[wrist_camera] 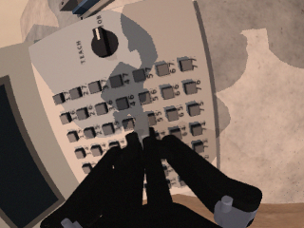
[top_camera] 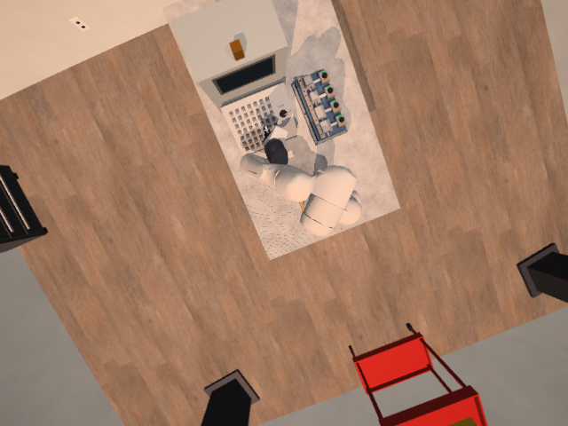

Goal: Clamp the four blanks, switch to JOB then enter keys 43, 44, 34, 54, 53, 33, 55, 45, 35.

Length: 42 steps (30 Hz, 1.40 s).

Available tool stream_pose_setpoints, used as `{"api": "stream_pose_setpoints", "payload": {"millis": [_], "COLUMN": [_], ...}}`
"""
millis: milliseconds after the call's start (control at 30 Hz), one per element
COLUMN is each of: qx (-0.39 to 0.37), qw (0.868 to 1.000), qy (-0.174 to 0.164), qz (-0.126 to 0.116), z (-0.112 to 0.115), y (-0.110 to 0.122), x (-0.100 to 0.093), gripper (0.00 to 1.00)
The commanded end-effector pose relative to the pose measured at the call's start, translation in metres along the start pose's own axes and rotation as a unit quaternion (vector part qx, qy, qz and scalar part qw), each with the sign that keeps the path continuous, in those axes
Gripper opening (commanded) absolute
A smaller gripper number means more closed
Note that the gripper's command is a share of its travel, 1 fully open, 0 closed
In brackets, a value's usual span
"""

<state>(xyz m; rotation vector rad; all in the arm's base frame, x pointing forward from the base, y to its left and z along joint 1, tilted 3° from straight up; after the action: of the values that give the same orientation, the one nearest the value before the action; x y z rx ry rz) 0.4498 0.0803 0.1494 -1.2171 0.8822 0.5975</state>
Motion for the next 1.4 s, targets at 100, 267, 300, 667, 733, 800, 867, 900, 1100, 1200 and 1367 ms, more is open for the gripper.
{"api": "stream_pose_setpoints", "payload": {"millis": [100,267,300,667,733,800,867,900,1100,1200,1367], "qx": [-0.006,-0.006,-0.006,-0.006,-0.006,-0.006,-0.006,-0.006,-0.006,-0.006,-0.006], "qw": [1.0,1.0,1.0,1.0,1.0,1.0,1.0,1.0,1.0,1.0,1.0], "qy": [-0.003,-0.003,-0.003,-0.003,-0.003,-0.003,-0.003,-0.003,-0.003,-0.003,-0.003], "qz": [0.014,0.014,0.014,0.014,0.014,0.014,0.014,0.014,0.014,0.014,0.014], "z": [0.003,0.003,0.003,0.018,0.026,0.033,0.036,0.036,0.037,0.037,0.037], "y": [0.006,0.006,0.006,0.007,0.008,0.009,0.009,0.009,0.009,0.009,0.009], "x": [-0.01,-0.013,-0.013,-0.014,-0.014,-0.014,-0.014,-0.014,-0.013,-0.011,-0.004], "gripper": [0.0,0.0,0.0,0.0,0.0,0.0,0.0,0.0,0.0,0.0,0.0]}}
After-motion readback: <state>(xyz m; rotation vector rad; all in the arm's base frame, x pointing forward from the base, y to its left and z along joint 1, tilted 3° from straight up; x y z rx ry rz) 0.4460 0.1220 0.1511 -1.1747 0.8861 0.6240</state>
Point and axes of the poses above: the point where the finger pads meet when closed, its own x axis out along the fingers, its own y axis across the jaws, z = x × y, the point moved 5 cm from there along -x, back along the fingers, and after that the axes turned 4 degrees about x, right-handed, at the moved point
